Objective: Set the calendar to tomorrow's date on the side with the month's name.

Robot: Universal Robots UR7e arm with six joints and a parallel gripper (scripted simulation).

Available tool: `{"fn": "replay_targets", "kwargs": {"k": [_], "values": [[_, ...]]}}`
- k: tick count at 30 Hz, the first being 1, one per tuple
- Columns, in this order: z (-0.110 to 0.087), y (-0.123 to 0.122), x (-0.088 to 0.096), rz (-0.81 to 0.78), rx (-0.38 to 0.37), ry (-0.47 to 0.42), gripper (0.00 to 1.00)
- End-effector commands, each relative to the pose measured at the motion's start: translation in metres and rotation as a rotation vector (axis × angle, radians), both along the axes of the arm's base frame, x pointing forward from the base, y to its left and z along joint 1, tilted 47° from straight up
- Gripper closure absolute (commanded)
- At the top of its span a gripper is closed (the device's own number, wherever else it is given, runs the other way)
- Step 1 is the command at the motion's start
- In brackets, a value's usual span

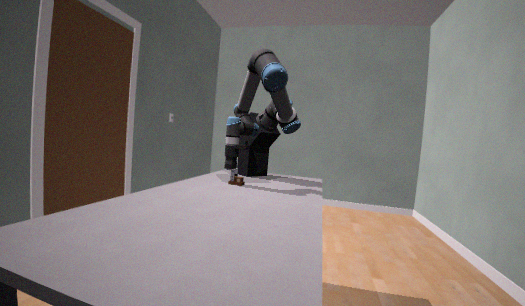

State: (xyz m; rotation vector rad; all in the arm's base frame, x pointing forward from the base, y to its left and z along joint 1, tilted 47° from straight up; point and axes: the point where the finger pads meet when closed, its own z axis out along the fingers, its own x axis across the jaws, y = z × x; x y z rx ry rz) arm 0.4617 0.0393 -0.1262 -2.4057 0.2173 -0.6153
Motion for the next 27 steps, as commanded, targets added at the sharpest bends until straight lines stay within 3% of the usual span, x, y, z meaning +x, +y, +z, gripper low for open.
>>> {"fn": "replay_targets", "kwargs": {"k": [1,2,6,7,12,16,27], "values": [[0.0002,-0.0004,0.0002,-0.001,-0.001,-0.001,0.4],[0.0002,-0.0004,0.0002,-0.001,-0.001,-0.001,0.34],[0.0002,-0.0004,0.0002,-0.001,-0.001,-0.001,0.34],[0.0002,-0.0004,0.0002,-0.001,-0.001,-0.001,0.28],[0.0002,-0.0004,0.0002,-0.001,-0.001,-0.001,0.22],[0.0002,-0.0004,0.0002,-0.001,-0.001,-0.001,0.1],[0.0002,-0.0004,0.0002,-0.001,-0.001,-0.001,0.1]]}}
